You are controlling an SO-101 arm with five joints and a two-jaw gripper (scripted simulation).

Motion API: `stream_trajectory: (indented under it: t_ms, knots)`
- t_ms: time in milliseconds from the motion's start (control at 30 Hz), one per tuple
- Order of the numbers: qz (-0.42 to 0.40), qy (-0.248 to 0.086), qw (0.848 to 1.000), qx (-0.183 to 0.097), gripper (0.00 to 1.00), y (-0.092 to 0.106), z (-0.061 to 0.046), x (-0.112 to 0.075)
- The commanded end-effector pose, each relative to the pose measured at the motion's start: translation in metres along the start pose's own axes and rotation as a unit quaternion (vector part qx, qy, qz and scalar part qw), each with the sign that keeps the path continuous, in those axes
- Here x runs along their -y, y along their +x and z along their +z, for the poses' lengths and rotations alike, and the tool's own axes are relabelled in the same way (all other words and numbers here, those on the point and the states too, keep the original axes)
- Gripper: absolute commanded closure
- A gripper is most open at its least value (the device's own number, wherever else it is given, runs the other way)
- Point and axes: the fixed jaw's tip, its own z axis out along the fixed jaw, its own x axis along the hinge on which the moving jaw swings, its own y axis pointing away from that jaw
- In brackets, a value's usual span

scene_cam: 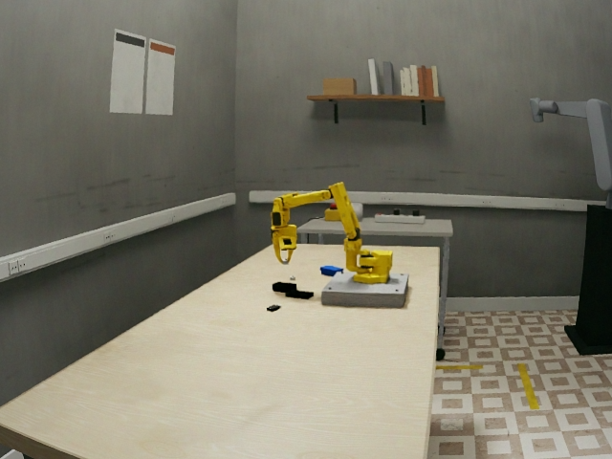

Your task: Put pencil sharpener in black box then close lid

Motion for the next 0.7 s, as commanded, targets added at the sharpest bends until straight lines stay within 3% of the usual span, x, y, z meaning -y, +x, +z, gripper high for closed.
stream_trajectory:
  t_ms: [0, 133, 433, 667]
  knots:
    - [-0.106, 0.015, 0.994, -0.011, 0.94, -0.011, -0.003, 0.005]
    - [-0.153, 0.014, 0.988, -0.012, 0.94, -0.016, -0.002, 0.006]
    - [-0.321, 0.011, 0.947, -0.014, 0.94, -0.035, -0.001, 0.01]
    - [-0.388, 0.01, 0.921, -0.014, 0.94, -0.043, -0.001, 0.011]
